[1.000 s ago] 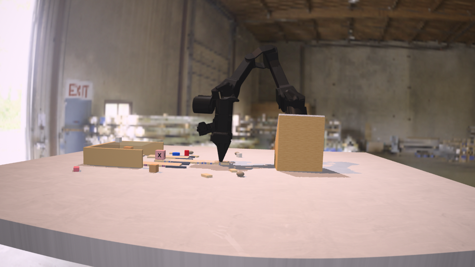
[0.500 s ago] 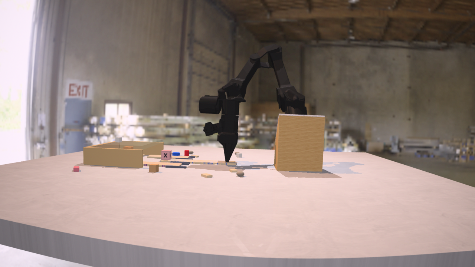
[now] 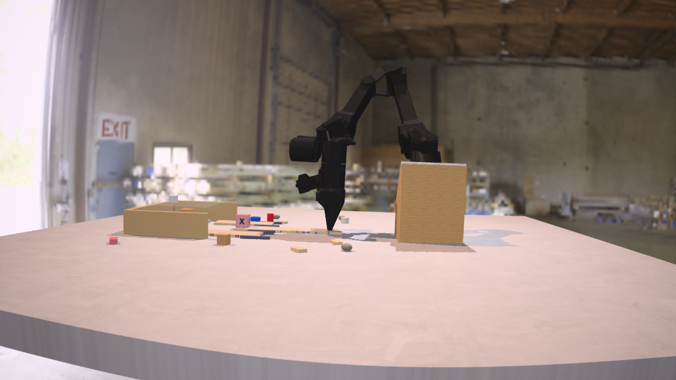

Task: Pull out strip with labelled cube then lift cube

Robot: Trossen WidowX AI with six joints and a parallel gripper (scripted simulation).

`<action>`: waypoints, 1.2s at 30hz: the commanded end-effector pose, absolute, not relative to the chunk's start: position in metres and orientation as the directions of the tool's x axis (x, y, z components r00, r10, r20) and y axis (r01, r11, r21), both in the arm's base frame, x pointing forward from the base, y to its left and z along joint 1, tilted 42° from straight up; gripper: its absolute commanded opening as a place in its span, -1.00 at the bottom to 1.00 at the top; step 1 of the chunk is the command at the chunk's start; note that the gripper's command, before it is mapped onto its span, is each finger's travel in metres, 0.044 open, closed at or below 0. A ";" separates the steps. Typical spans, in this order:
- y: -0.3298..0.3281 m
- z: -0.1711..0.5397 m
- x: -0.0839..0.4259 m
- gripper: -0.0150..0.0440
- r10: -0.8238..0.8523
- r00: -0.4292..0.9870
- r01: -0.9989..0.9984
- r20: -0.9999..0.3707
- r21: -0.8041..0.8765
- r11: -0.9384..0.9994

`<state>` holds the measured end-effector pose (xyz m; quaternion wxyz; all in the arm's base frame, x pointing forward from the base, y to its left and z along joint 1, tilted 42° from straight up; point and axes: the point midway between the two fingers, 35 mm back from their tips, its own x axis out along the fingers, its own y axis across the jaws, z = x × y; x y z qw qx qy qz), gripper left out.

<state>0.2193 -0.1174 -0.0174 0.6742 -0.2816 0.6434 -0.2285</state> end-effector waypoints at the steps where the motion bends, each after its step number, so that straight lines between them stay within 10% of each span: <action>1: -0.119 -0.021 0.210 -0.49 -0.670 0.041 -0.068 -0.741 -0.671 0.738; 27: -0.089 0.013 0.216 -0.49 -0.668 0.042 -0.067 -0.743 -0.670 0.740; 36: -0.085 0.010 0.249 0.31 -0.668 0.044 -0.058 -0.743 -0.670 0.741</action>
